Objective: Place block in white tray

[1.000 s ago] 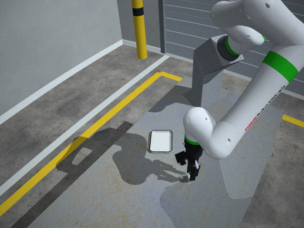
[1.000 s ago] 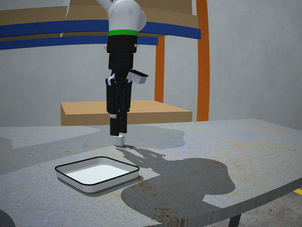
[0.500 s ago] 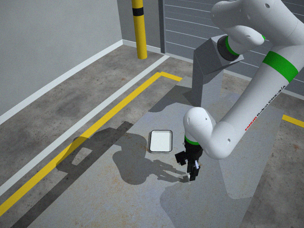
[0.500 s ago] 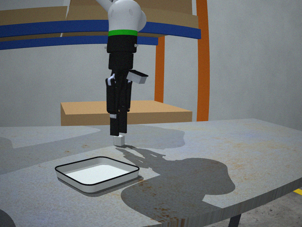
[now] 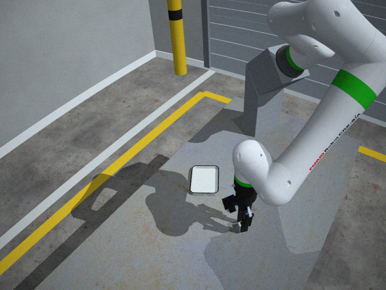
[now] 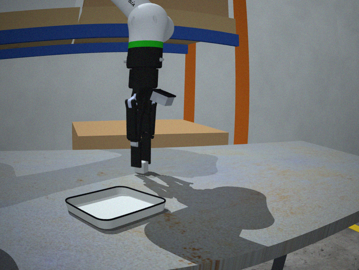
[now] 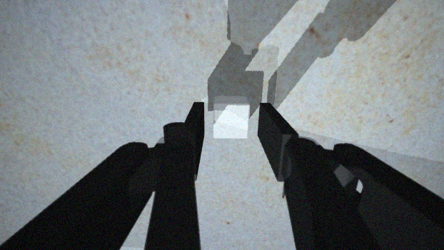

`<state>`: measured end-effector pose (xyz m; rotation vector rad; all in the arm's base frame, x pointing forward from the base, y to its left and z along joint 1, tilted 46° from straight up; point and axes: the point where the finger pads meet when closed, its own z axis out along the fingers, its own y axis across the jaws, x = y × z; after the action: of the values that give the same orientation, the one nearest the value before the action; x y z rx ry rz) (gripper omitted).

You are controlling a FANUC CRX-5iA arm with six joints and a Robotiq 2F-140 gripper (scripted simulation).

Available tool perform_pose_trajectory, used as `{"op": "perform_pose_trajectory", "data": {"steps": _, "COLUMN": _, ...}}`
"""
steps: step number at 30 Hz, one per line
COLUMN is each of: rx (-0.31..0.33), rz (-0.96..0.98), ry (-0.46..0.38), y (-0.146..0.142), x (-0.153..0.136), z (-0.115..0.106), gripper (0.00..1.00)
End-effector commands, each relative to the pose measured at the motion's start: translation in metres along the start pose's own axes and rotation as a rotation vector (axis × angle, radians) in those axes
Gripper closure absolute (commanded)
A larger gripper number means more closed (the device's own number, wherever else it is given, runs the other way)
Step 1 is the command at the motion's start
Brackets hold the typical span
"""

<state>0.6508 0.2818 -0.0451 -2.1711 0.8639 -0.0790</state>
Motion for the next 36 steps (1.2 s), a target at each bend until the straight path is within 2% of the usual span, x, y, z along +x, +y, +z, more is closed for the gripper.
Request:
{"op": "perform_pose_trajectory", "data": {"steps": 1, "rx": 0.001, "rz": 0.0, "ry": 0.001, "y": -0.0006, "x": 0.0008, "z": 0.0049, "gripper": 0.64}}
{"op": "perform_pose_trajectory", "data": {"steps": 6, "rx": 0.001, "rz": 0.0, "ry": 0.001, "y": -0.0006, "x": 0.0008, "z": 0.0116, "gripper": 0.64}}
{"op": "perform_pose_trajectory", "data": {"steps": 21, "rx": 0.001, "rz": 0.0, "ry": 0.001, "y": -0.0006, "x": 0.0008, "z": 0.0126, "gripper": 0.64}}
{"op": "perform_pose_trajectory", "data": {"steps": 22, "rx": 0.001, "rz": 0.0, "ry": 0.001, "y": -0.0006, "x": 0.0008, "z": 0.0126, "gripper": 0.9}}
{"op": "perform_pose_trajectory", "data": {"steps": 36, "rx": 0.001, "rz": 0.0, "ry": 0.001, "y": -0.0006, "x": 0.0008, "z": 0.0126, "gripper": 0.9}}
